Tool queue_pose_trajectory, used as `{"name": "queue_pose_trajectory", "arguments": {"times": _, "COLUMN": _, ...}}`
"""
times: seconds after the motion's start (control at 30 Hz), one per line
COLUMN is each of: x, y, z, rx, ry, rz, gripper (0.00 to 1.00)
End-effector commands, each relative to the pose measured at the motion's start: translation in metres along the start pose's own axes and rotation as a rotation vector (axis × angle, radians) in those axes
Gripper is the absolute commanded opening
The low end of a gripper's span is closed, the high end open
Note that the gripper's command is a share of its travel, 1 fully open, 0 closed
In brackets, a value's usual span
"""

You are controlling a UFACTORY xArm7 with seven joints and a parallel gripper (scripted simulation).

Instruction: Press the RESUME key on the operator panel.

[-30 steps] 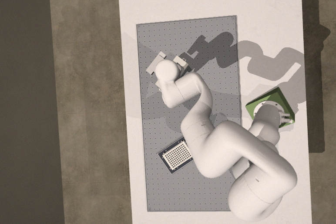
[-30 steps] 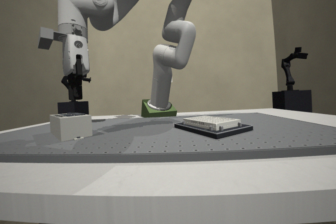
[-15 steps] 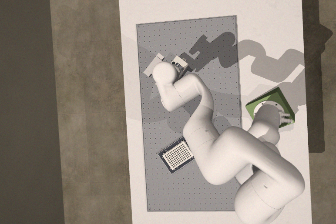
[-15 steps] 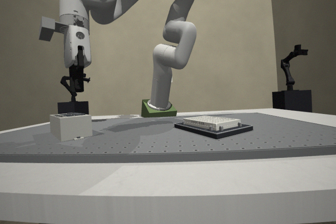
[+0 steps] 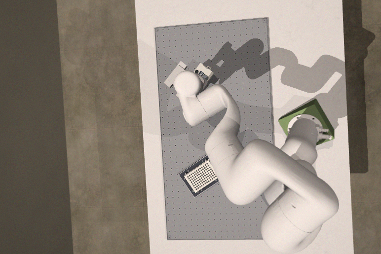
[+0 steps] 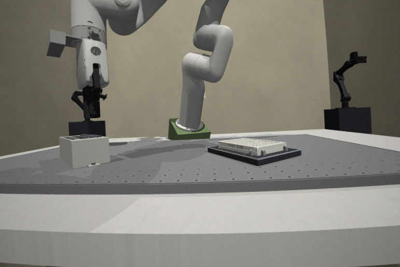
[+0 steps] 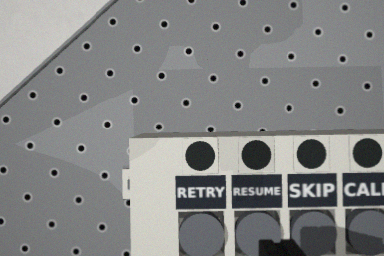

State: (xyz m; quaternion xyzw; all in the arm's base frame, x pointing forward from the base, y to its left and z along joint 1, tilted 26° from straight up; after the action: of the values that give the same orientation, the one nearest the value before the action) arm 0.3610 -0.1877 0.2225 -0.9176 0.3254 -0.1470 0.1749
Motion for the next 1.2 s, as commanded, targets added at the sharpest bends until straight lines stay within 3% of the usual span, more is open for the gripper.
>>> {"name": "queue_pose_trajectory", "arguments": {"times": 0.0, "x": 0.001, "y": 0.0, "z": 0.006, "rx": 0.0, "ry": 0.003, "rz": 0.0, "gripper": 0.0}}
{"name": "queue_pose_trajectory", "arguments": {"times": 1.17, "x": 0.001, "y": 0.0, "z": 0.023, "rx": 0.0, "ry": 0.003, "rz": 0.0, "gripper": 0.0}}
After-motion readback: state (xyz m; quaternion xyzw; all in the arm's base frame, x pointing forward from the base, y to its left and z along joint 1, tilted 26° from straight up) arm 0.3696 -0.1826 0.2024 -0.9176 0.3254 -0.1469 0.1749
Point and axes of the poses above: the point where the finger pads meet when closed, its own z axis out along the fingers, its own y axis across the jaws, x = y × z, the point moved 4 cm from there along -z, back along the fingers, and after that the axes turned 2 degrees about z, right-handed, at the moved point
